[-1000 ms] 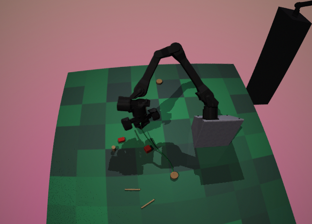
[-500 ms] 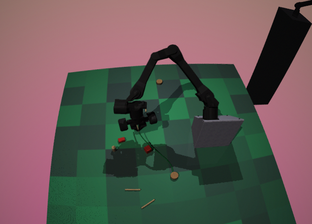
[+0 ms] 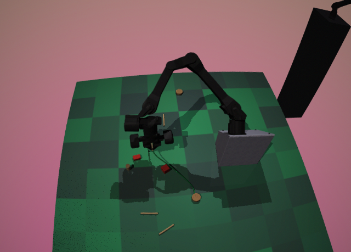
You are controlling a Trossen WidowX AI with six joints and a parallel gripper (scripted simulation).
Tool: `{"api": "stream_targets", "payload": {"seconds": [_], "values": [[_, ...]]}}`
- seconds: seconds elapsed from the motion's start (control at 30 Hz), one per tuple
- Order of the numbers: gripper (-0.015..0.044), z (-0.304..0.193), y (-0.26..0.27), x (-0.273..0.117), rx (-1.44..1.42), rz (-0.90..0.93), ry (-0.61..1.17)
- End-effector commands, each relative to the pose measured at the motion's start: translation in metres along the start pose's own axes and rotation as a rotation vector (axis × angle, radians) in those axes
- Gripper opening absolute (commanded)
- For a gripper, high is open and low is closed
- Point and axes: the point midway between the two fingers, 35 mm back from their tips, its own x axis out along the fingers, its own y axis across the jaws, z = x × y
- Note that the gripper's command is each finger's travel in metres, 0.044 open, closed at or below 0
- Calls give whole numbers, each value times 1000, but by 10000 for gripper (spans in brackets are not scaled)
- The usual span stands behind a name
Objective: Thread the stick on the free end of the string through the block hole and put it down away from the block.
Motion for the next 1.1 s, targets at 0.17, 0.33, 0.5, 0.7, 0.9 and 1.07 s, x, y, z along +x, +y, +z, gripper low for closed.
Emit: {"api": "stream_targets", "payload": {"seconds": [0.17, 0.33, 0.5, 0.7, 0.9, 1.07], "values": [[0, -8, 12, -2, 88, 7, 6], [0, -13, 17, -2, 133, 7, 7], [0, -17, 22, -2, 178, 7, 7], [0, -23, 28, -2, 231, 7, 8], [0, -28, 33, -2, 285, 7, 8], [0, -33, 38, -2, 330, 7, 9]]}}
